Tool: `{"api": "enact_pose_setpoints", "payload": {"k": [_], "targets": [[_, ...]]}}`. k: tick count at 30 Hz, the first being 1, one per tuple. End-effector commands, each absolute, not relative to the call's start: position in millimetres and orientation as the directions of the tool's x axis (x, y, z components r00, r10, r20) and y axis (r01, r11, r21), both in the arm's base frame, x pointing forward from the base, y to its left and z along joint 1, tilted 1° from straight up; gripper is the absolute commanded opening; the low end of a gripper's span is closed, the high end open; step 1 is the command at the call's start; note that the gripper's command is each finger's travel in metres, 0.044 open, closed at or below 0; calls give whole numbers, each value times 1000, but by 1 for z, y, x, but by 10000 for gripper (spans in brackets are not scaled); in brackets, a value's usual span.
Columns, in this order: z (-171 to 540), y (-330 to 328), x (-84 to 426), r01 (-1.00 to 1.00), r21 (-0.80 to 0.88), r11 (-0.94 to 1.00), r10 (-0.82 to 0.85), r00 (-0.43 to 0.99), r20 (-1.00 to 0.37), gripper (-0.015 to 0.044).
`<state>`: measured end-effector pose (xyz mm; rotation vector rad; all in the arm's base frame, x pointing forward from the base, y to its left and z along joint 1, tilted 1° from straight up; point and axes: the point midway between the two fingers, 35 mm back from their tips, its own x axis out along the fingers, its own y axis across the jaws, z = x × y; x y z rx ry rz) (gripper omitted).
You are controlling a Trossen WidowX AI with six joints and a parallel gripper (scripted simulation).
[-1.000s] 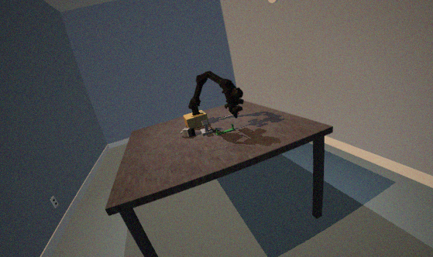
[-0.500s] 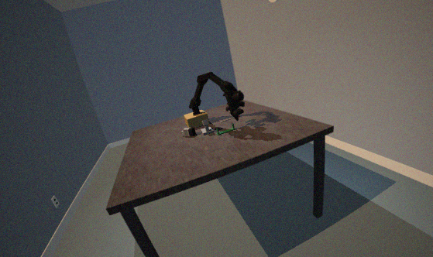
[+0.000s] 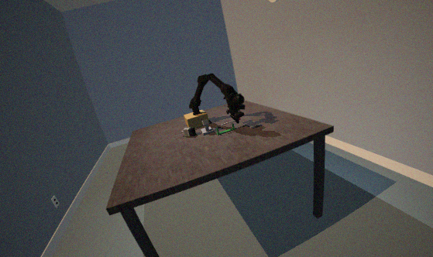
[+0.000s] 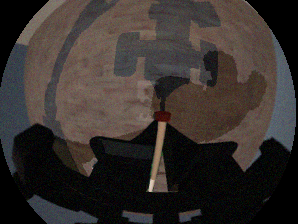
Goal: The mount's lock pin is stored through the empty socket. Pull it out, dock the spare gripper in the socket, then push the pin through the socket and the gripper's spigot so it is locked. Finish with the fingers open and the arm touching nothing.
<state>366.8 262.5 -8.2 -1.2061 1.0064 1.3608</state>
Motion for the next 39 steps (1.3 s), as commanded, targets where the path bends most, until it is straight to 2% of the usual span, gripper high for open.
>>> {"api": "enact_pose_setpoints", "payload": {"k": [1,16,24,39], "targets": [[-15,262,367,-989,-34,-142,153,12,-988,0],[-23,262,367,-989,-37,-142,155,15,-988,0],[-22,262,367,-990,-36,-138,155,15,-988,200],[0,259,361,-990,-9,-138,138,-11,-990,200]]}}
